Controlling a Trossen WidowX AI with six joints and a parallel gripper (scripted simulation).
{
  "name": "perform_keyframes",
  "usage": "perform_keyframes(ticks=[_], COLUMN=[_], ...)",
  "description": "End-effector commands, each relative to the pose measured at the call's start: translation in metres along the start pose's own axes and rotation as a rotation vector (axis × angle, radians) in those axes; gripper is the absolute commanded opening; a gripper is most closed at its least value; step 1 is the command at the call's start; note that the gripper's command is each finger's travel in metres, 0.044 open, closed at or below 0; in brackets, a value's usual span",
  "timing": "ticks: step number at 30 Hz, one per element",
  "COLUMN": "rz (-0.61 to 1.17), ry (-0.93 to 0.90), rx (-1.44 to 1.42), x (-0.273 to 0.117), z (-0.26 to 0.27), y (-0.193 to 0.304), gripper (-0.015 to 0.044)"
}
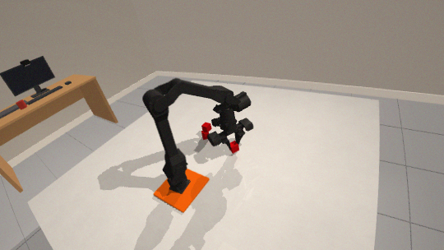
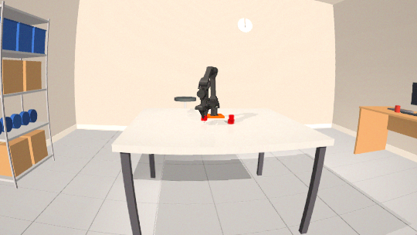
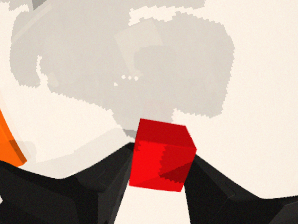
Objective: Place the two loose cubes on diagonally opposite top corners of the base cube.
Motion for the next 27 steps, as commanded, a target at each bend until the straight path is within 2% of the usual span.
perform_keyframes(ticks=[1, 27], rz=[0.004, 0.004], ry=[0.008, 0.007], rx=[-0.001, -0.001], x=[-0.015, -0.093], z=[-0.003, 0.003], y=[0.0, 0.001], gripper=[0.0105, 0.0105])
Point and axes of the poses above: the point midway between the two fingers, 35 mm back from their tips, its own x axis out along the fingers, its own z axis across the jaws, y = z × x, the point moved 2 cm from there along -x, back along the fingers, and after that the axes turned 2 degrees about x, right-handed, at the moved point
